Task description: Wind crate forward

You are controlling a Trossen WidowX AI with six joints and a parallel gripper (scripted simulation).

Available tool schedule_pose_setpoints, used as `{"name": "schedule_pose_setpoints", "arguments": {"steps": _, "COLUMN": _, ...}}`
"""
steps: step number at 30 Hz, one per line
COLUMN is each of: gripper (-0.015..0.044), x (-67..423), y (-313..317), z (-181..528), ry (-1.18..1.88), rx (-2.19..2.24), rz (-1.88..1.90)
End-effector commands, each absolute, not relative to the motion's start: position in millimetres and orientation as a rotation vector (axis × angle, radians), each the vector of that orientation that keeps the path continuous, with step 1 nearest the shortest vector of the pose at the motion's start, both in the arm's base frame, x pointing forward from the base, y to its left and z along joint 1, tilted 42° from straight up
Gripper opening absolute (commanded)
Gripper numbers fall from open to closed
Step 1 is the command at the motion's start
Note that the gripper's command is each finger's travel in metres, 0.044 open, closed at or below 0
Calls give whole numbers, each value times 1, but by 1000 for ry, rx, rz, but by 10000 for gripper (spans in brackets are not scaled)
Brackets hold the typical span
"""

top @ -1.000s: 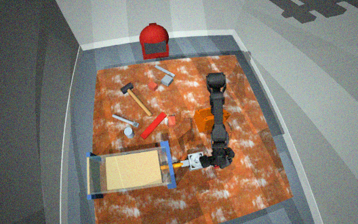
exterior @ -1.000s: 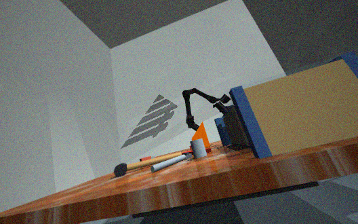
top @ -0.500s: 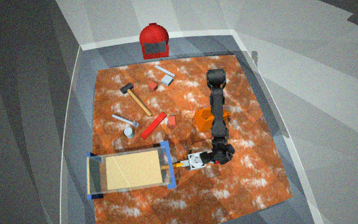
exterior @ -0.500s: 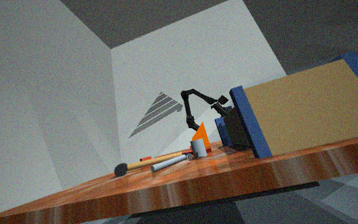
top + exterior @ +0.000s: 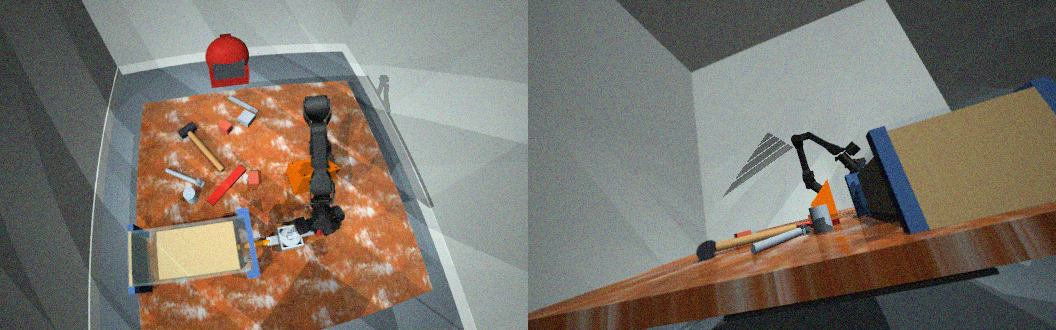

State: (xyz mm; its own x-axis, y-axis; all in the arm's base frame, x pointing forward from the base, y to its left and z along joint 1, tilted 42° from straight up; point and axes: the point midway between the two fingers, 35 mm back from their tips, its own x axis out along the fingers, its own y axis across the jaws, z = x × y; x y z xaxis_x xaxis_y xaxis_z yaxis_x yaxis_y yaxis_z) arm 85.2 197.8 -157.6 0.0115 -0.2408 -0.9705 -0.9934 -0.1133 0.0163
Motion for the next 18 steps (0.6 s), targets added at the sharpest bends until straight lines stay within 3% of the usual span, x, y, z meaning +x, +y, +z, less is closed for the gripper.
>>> {"name": "schedule_pose_setpoints", "arguments": {"steps": 1, "gripper": 0, "x": 86, "y": 184, "z": -153, "ry": 1348, "rx": -1499, "rz": 1155}}
{"name": "schedule_pose_setpoints", "arguments": {"steps": 18, "gripper": 0, "x": 100, "y": 154, "z": -127, "ry": 1351, "rx": -1502, "rz": 1151}}
